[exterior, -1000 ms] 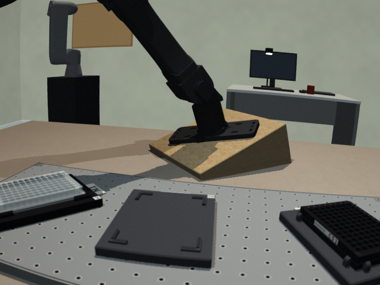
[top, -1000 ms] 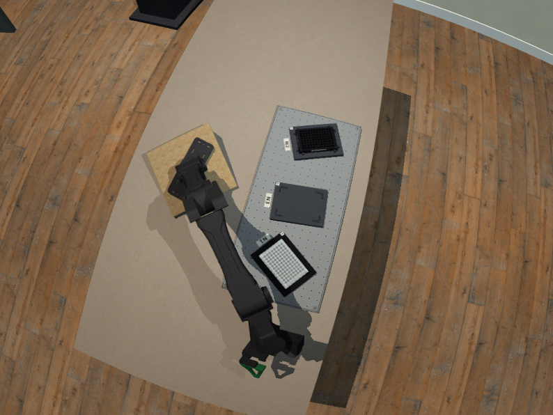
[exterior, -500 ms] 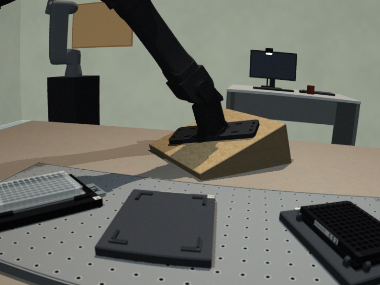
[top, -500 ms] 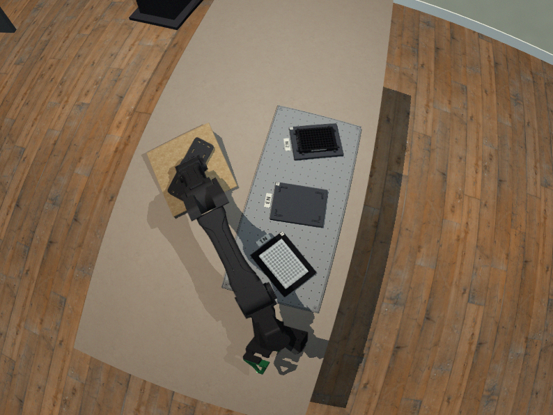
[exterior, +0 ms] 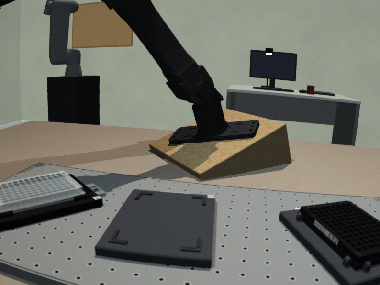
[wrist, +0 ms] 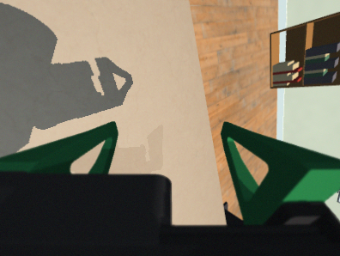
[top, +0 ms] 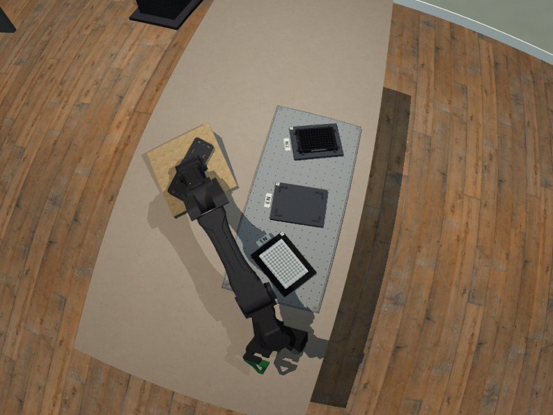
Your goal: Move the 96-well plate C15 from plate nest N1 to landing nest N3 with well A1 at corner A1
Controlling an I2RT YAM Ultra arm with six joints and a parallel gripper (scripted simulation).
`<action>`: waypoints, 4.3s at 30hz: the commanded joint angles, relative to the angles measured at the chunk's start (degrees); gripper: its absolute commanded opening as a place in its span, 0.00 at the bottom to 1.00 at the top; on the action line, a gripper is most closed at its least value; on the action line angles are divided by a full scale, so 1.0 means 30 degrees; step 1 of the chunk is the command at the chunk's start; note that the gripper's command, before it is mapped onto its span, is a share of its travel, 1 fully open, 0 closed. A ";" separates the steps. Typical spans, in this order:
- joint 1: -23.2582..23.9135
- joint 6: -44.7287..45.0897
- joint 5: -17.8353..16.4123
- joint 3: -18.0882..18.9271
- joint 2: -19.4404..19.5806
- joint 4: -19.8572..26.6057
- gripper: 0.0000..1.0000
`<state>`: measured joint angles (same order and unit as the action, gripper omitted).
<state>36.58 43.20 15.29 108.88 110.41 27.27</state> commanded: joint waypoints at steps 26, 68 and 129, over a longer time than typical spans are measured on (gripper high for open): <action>-0.0910 -0.1872 -0.0235 -0.0078 -0.1545 0.0770 1.00; -0.0796 -0.1870 -0.0236 -0.0050 -0.1522 0.0772 1.00; -0.2328 -0.5153 -0.0664 -0.1064 -0.2334 0.3299 1.00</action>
<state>29.91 29.19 13.28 104.18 107.28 38.70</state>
